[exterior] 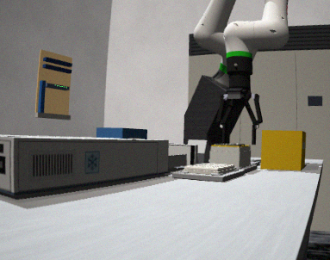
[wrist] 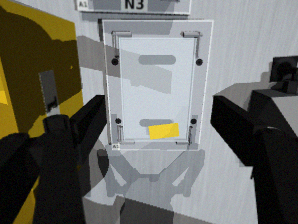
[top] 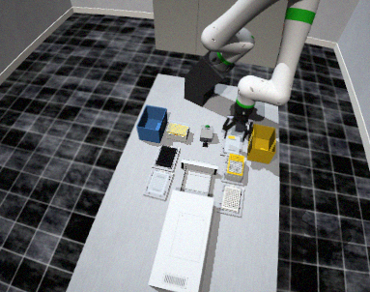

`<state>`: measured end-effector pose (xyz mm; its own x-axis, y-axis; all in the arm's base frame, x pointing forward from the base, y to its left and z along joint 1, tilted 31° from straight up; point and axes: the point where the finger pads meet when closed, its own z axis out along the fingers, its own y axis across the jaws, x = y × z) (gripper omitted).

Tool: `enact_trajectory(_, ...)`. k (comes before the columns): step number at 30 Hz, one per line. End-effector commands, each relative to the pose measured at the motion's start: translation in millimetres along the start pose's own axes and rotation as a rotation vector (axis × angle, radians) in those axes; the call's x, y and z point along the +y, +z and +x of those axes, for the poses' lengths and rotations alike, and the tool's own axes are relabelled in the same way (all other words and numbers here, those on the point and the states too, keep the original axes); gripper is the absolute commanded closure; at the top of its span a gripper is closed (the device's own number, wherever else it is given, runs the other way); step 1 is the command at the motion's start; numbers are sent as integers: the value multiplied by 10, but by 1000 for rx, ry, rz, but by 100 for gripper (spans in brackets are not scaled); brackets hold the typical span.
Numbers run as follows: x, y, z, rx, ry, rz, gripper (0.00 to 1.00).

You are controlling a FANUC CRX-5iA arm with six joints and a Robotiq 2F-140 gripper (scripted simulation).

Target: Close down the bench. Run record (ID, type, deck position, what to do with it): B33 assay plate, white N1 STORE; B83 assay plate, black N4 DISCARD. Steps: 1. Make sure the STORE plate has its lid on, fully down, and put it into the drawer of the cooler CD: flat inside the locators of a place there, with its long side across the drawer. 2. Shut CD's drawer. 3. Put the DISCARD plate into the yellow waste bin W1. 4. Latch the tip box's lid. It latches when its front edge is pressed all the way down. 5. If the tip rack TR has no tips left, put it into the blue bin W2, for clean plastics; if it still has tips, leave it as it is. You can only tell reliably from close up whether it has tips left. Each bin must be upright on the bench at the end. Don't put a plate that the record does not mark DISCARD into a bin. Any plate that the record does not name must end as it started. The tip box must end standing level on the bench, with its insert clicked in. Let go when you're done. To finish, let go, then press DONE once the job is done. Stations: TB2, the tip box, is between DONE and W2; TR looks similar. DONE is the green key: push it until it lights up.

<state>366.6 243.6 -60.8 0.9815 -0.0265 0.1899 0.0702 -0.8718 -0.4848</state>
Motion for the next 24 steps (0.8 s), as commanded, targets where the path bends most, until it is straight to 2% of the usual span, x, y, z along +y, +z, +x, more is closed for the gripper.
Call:
enact_trajectory(1, -1, 32, 6, 1, 0, 0, 30)
enact_trajectory(24, -1, 312, 6, 1, 0, 0, 30)
